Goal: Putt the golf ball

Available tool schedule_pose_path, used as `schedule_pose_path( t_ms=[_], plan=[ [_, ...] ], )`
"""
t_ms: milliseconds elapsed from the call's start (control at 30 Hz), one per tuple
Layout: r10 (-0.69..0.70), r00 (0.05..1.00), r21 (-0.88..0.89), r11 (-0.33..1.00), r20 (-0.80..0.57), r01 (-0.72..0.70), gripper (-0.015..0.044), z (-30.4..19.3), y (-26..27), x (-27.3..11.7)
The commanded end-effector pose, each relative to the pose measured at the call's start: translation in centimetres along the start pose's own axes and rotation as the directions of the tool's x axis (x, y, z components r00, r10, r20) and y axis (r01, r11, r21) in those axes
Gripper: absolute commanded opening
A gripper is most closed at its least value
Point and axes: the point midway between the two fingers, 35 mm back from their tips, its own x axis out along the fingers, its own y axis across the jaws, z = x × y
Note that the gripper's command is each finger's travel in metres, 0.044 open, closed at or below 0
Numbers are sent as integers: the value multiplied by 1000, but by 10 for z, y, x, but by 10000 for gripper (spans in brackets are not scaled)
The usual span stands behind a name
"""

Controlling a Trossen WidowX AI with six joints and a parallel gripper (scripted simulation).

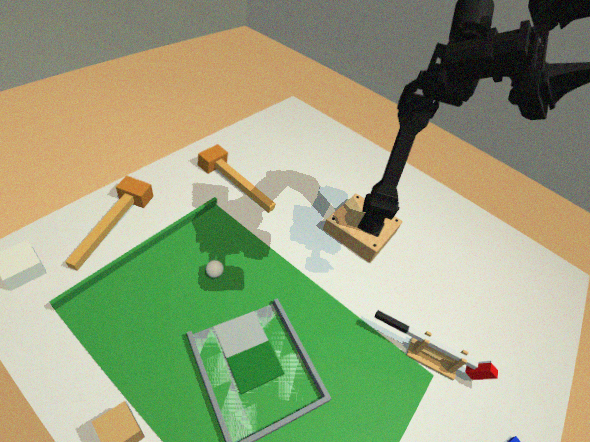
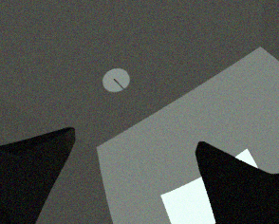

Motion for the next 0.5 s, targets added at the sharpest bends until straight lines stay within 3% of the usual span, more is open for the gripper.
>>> schedule_pose_path(
  t_ms=[0, 233, 467],
  plan=[
    [176, 984, 249, 955, -36, -162, 440, 1, 75, -2],
    [478, 879, 580, 716, -2, -388, 440, 28, 191, -24],
    [730, 669, 782, 333, 140, -526, 440, 84, 290, -72]
  ],
)
